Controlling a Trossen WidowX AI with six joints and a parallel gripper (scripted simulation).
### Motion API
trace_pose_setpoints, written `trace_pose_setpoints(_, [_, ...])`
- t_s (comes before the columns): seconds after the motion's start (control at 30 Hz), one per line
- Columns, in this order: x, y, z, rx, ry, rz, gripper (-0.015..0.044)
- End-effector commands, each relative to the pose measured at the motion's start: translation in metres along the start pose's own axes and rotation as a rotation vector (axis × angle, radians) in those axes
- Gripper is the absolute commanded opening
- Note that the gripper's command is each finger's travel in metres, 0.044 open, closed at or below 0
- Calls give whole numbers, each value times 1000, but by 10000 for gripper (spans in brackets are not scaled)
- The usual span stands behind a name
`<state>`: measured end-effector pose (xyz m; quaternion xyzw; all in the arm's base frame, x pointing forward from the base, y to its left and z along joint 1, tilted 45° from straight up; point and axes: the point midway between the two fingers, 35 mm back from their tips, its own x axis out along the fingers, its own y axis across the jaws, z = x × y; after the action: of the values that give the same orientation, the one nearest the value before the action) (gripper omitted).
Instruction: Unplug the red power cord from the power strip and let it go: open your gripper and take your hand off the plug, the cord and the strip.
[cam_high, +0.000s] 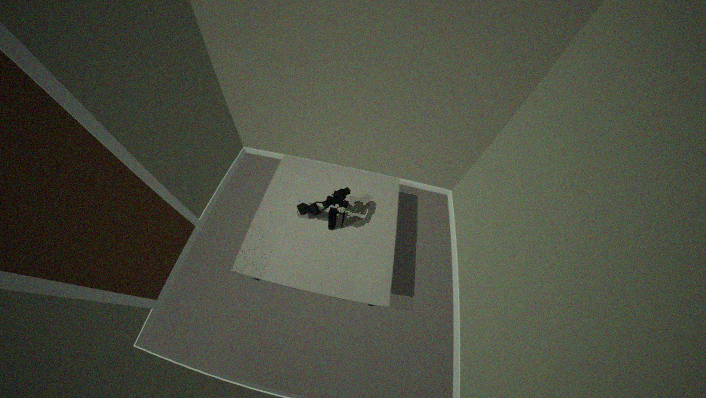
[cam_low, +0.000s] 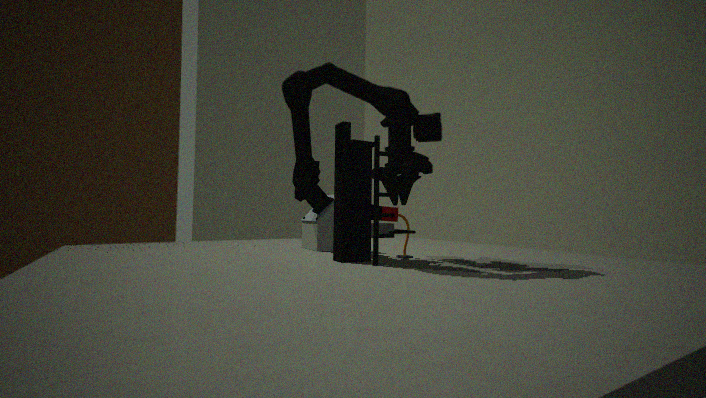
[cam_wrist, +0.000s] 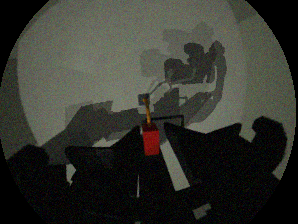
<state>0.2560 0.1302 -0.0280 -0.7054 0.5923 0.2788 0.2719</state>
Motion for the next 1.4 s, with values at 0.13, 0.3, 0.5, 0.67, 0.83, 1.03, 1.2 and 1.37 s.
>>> trace_pose_setpoints(0.13, [1, 1, -16, -6, 7, 3, 160])
trace_pose_setpoints(0.3, [1, 2, -24, -6, 8, 4, 160])
trace_pose_setpoints(0.5, [2, 2, -32, -6, 9, 4, 160])
trace_pose_setpoints(0.67, [2, 2, -32, -6, 9, 4, 160])
trace_pose_setpoints(0.83, [7, 2, -32, -6, 9, 4, 160])
trace_pose_setpoints(1.03, [14, 3, -33, -6, 9, 4, 160])
trace_pose_setpoints(1.2, [11, 2, -32, -2, 6, 4, 107])
trace_pose_setpoints(1.37, [11, 2, -32, -2, 6, 4, 35])
